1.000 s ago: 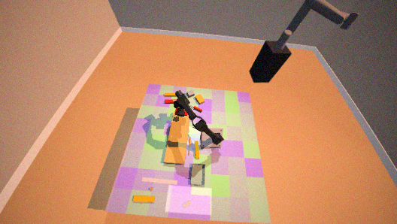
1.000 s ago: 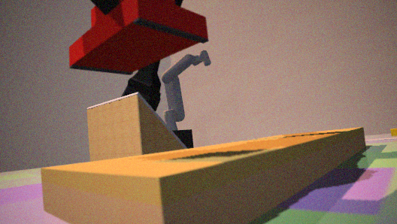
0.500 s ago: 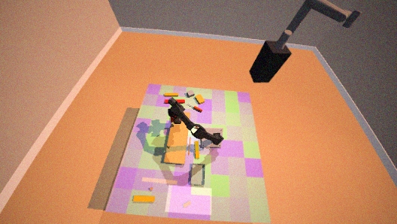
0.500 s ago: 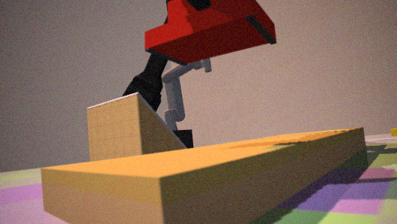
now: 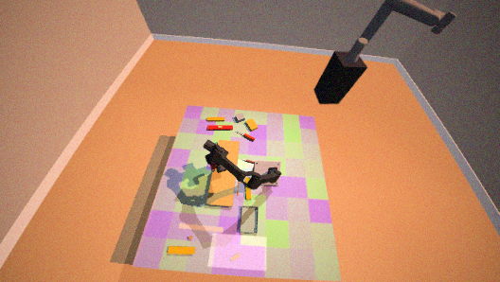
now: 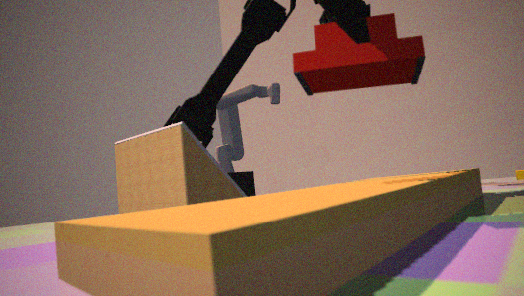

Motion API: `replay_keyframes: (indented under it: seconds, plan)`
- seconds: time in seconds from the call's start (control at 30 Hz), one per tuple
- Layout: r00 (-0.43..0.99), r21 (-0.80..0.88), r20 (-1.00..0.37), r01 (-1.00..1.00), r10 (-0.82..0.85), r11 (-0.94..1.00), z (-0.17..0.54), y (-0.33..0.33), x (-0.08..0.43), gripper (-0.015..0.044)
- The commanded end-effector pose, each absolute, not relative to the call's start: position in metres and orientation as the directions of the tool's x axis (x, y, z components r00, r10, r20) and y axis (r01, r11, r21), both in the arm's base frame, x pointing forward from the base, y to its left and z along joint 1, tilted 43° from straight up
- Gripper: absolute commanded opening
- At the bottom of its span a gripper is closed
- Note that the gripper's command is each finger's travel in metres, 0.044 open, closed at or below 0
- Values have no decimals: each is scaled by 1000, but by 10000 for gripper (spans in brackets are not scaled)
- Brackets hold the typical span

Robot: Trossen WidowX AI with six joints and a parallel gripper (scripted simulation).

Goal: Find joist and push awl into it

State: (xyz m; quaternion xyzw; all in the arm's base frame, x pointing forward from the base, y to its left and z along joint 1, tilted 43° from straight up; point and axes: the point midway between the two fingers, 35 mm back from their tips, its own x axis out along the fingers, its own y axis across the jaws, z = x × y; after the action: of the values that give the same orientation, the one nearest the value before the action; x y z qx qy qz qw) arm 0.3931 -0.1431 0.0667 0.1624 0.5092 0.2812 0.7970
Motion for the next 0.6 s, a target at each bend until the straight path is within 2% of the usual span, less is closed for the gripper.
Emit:
replay_keyframes:
  seconds: [0.0, 0.57]
  plan:
    - [327, 520, -714, -344, 619, 782, 86, -123, 395, 0]
    - [307, 405, -680, -600, 666, 690, 160, -19, 381, 0]
